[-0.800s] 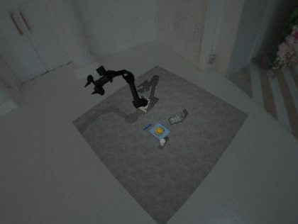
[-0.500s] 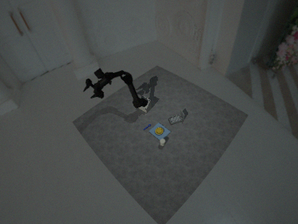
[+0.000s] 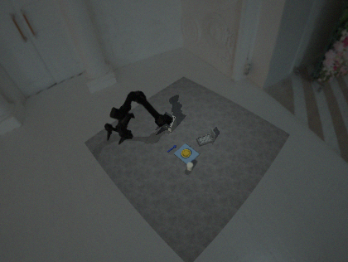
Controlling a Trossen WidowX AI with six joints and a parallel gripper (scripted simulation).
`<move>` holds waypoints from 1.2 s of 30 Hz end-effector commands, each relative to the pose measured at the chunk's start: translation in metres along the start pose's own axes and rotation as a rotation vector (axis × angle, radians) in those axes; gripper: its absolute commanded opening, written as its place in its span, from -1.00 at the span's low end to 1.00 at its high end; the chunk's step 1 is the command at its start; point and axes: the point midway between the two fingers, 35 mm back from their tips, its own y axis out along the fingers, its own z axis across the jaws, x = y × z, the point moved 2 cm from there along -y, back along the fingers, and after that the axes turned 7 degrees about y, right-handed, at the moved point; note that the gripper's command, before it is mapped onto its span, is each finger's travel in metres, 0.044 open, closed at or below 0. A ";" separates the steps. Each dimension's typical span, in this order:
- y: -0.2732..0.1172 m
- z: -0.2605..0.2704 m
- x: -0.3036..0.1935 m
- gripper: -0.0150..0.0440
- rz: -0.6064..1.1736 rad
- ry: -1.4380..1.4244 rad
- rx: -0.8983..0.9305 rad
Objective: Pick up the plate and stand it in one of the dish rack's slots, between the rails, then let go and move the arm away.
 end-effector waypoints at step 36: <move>-0.142 0.464 0.052 0.86 0.274 -0.296 0.866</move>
